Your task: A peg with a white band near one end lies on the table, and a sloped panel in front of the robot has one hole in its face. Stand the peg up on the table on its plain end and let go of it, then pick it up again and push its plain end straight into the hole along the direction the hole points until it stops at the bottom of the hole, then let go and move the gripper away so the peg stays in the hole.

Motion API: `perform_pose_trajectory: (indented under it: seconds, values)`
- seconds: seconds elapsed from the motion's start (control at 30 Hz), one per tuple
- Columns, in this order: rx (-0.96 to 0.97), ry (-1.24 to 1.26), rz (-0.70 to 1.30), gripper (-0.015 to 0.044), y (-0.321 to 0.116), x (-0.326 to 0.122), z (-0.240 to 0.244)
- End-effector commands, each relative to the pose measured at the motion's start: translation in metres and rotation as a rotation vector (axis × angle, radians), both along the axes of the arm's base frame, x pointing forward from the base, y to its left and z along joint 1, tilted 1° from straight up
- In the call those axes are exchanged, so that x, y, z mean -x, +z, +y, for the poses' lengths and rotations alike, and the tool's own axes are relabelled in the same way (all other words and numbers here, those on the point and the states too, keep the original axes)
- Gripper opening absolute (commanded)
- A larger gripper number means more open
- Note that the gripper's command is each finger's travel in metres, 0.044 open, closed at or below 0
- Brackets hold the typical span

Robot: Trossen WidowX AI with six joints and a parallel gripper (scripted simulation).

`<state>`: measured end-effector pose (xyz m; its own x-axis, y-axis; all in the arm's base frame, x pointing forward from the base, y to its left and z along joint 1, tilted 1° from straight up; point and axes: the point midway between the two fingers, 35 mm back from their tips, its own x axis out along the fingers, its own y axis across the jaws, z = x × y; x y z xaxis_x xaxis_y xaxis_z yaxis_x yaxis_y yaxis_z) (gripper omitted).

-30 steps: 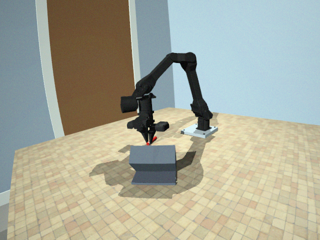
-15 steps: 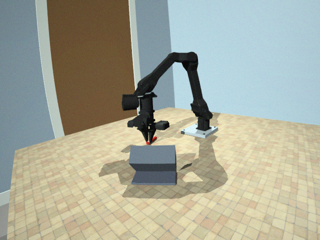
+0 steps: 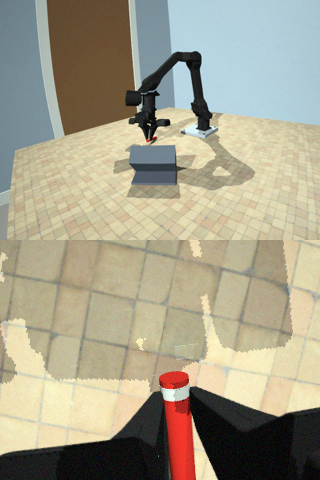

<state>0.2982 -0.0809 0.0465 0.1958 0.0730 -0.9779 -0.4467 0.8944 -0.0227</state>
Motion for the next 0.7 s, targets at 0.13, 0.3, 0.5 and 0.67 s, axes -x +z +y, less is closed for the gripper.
perform_pose_trajectory:
  seconds: [0.13,0.3,0.5,0.67]
  values:
    - [-0.035,0.005,-0.069,0.0051,0.0043,0.0039,-0.0011]
    - [-0.055,0.006,-0.107,0.0051,0.0067,0.006,-0.0022]
    - [-0.078,0.008,-0.153,0.0051,0.0093,0.0087,-0.0036]
    - [-0.097,0.009,-0.192,0.0051,0.0114,0.0111,-0.0048]
